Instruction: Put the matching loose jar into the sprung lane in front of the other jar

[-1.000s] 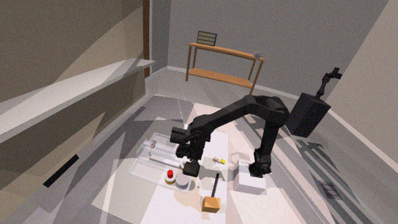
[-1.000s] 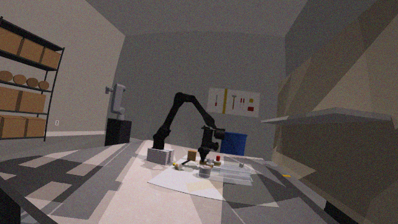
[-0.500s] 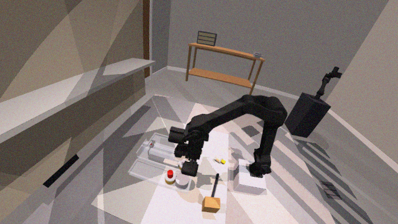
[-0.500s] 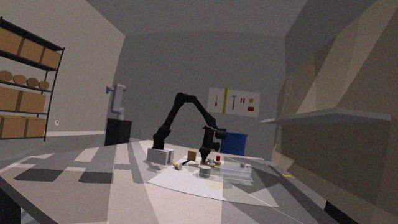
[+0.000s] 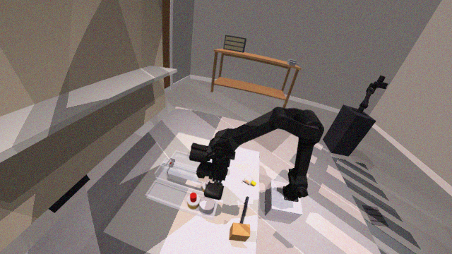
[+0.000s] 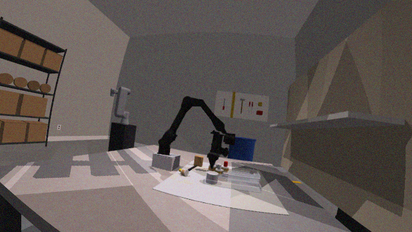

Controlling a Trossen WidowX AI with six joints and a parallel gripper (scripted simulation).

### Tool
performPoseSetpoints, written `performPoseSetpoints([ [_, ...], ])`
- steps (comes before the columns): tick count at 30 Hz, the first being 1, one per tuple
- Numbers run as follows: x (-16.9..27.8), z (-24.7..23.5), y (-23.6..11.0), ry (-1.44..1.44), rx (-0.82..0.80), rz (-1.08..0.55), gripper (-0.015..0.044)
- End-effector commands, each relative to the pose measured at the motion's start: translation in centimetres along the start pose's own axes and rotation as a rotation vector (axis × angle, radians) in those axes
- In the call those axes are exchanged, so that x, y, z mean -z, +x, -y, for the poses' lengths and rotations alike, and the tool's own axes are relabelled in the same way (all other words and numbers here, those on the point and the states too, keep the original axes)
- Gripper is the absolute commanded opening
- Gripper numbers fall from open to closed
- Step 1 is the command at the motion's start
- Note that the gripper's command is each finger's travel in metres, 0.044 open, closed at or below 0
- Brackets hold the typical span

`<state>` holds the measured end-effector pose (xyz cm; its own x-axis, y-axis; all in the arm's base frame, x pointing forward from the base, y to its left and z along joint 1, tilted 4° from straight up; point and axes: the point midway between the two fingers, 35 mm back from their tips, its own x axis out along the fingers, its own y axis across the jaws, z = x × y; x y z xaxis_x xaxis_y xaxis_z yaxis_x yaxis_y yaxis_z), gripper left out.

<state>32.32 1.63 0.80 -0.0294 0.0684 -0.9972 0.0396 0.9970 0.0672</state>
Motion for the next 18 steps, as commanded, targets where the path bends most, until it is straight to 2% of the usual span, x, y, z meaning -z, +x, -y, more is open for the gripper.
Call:
performPoseSetpoints([
  [1,-1.3,-0.07,-0.61,-0.006,-0.003,0.038,0.0],
  [18,-1.61,-0.06,-0.76,-0.006,-0.003,0.038,0.0],
])
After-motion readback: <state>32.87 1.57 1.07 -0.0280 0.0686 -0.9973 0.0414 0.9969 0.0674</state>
